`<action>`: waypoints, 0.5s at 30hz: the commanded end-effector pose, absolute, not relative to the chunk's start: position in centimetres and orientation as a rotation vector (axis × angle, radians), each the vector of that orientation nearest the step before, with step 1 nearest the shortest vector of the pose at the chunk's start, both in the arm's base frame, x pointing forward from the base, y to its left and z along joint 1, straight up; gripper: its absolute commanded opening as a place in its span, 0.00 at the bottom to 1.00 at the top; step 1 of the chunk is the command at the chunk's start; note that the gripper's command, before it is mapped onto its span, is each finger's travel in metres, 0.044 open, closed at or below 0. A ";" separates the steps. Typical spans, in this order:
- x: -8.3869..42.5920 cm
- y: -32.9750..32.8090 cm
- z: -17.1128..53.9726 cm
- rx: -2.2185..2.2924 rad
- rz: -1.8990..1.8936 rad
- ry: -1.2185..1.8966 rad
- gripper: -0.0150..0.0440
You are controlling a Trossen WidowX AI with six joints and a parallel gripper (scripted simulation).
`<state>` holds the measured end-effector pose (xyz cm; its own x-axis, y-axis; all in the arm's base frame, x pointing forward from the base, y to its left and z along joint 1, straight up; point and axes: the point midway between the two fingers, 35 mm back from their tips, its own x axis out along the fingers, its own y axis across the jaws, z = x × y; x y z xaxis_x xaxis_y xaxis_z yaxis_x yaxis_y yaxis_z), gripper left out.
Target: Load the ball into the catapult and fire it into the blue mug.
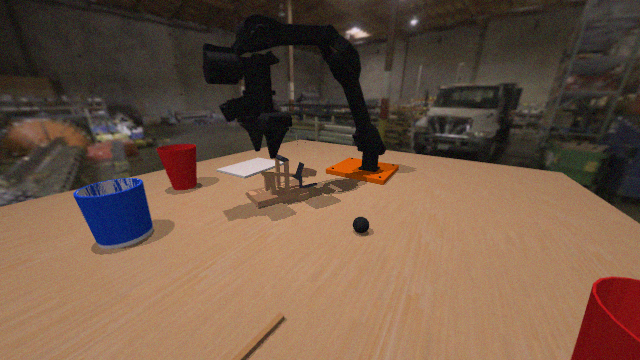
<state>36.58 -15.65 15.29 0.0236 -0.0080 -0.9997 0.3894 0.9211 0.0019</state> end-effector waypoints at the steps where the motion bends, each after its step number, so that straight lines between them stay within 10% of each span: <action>1: 36.4 -15.6 16.3 0.309 -0.323 1.507 1.00; 15: 36.7 -15.7 11.5 0.309 -0.323 1.507 1.00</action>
<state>36.65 -15.67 11.61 0.0285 -0.0100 -0.9995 0.3898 0.9209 0.0019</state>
